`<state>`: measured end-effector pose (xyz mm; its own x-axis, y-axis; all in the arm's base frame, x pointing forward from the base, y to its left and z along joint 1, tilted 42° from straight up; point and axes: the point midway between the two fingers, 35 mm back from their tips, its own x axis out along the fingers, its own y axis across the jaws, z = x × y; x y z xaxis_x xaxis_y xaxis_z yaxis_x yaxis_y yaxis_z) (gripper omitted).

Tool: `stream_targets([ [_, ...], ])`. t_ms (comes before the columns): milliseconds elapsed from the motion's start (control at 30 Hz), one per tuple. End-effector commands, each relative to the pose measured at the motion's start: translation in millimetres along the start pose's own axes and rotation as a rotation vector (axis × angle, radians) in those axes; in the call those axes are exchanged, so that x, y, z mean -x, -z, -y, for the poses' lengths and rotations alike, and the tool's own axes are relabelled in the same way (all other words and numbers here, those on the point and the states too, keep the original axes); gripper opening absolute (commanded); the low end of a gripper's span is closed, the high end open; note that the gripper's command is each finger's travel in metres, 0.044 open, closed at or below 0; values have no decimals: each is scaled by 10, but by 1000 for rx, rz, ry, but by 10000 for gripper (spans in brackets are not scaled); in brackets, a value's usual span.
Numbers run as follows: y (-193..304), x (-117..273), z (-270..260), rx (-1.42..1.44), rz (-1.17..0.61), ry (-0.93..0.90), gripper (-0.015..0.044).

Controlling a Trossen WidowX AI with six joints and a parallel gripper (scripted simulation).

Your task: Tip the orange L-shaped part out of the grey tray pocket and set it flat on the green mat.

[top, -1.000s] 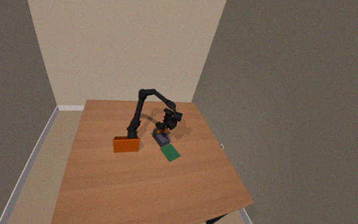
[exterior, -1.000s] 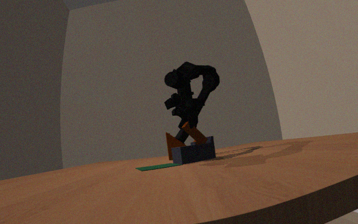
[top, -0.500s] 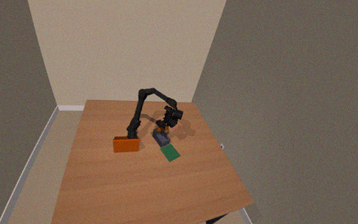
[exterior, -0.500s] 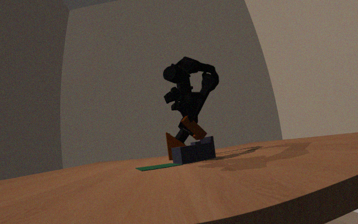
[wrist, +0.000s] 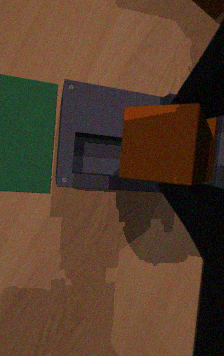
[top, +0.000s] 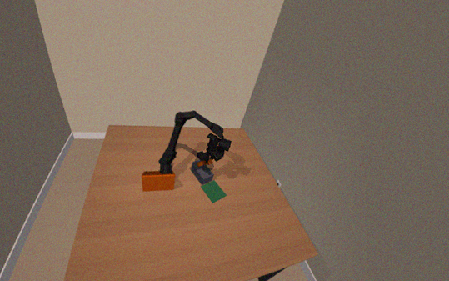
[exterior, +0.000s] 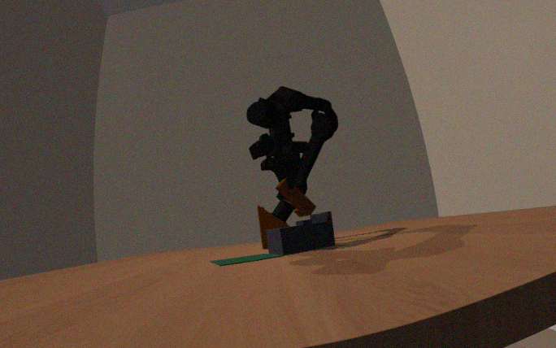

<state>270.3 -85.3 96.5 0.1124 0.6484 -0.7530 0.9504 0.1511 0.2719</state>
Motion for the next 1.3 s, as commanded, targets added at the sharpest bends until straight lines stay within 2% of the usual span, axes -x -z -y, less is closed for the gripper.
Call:
stream_targets([
  [0, -176, -6, 11, 0, 3, 1, 0],
  [933, -1449, 5, 123, 2, 11, 0, 0],
  [1267, -1507, -46, 127, 3, 11, 0, 0],
])
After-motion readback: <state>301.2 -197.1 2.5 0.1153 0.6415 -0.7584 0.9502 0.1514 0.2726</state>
